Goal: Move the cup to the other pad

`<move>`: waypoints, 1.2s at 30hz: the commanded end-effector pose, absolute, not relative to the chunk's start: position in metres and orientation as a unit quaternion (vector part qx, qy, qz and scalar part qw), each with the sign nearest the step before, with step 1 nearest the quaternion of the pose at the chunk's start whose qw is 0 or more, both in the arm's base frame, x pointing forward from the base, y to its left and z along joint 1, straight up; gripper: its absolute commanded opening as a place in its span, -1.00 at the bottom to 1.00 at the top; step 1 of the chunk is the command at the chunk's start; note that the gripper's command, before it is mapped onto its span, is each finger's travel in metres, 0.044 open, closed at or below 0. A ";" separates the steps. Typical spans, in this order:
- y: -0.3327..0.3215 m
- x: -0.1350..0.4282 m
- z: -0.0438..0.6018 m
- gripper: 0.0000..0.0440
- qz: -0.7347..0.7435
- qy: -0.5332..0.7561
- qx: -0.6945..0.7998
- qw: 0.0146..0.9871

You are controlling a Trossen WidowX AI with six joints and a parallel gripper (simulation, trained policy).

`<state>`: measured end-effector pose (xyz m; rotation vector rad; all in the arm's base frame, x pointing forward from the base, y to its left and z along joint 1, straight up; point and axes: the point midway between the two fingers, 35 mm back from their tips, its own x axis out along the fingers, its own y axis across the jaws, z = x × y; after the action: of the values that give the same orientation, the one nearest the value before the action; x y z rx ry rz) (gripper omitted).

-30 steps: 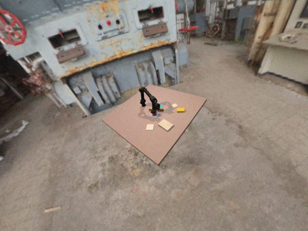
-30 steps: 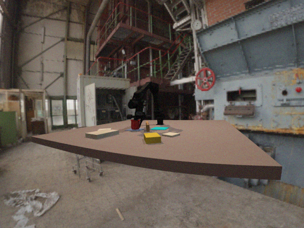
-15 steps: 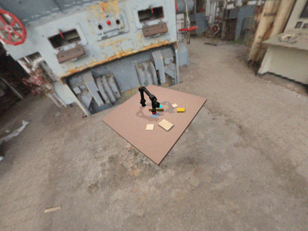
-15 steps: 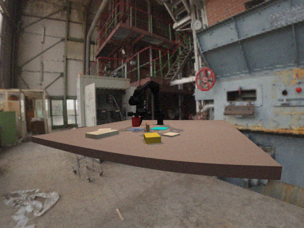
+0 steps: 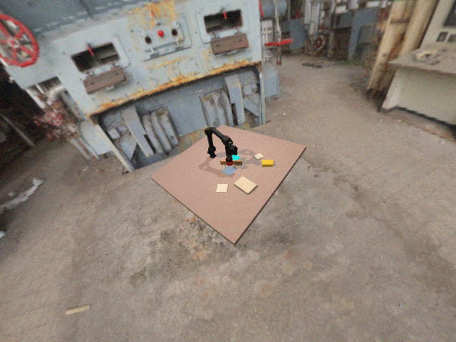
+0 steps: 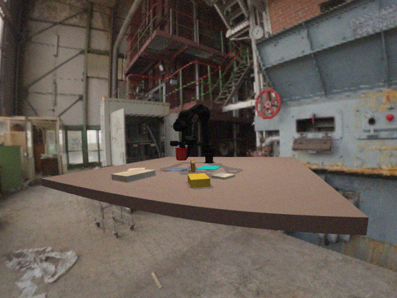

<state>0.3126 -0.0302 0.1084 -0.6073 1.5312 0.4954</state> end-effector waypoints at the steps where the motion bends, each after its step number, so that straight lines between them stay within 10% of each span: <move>1: -0.022 0.313 0.113 -1.00 0.224 0.669 -0.271 0.655; 36: 0.083 0.289 0.106 -1.00 0.275 0.612 -0.328 0.665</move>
<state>0.2937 0.0780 0.1099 -0.7427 1.3818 0.6155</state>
